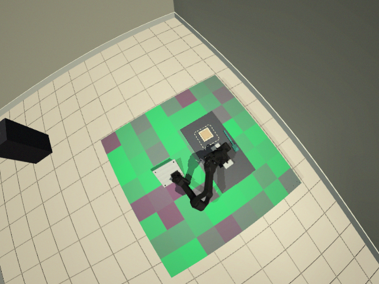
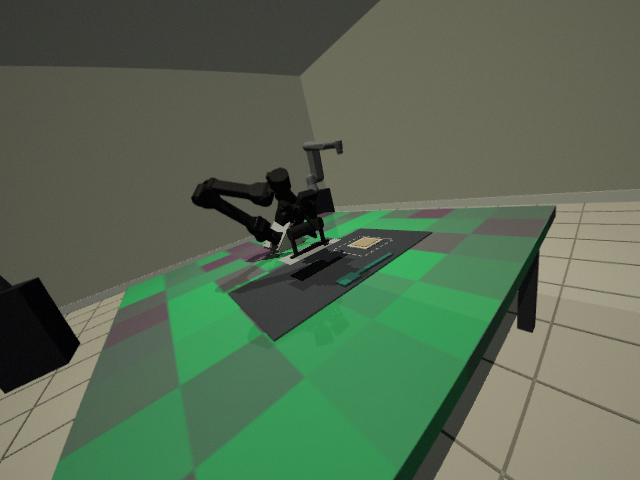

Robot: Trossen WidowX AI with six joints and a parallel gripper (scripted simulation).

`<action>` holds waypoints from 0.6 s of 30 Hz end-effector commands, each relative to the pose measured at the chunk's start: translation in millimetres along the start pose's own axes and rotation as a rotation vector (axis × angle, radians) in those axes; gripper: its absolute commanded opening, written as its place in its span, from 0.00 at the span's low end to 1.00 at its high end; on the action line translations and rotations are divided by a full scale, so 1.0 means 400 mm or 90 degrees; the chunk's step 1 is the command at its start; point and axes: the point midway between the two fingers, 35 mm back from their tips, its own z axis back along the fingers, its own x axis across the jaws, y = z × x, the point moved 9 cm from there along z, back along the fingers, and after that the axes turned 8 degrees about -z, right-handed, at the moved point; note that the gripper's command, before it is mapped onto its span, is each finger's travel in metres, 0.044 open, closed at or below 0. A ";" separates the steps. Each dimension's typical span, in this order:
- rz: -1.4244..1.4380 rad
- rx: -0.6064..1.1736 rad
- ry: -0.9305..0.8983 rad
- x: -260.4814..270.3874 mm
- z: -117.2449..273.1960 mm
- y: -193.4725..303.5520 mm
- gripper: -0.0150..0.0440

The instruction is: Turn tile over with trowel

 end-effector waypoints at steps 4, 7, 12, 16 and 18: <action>0.020 0.031 0.001 0.033 -0.025 -0.072 0.25; 0.032 0.044 0.006 0.037 -0.036 -0.102 0.25; 0.052 0.066 0.011 0.043 -0.054 -0.153 0.25; 0.066 0.083 0.014 0.045 -0.065 -0.195 0.25; 0.073 0.091 0.014 0.045 -0.070 -0.216 0.25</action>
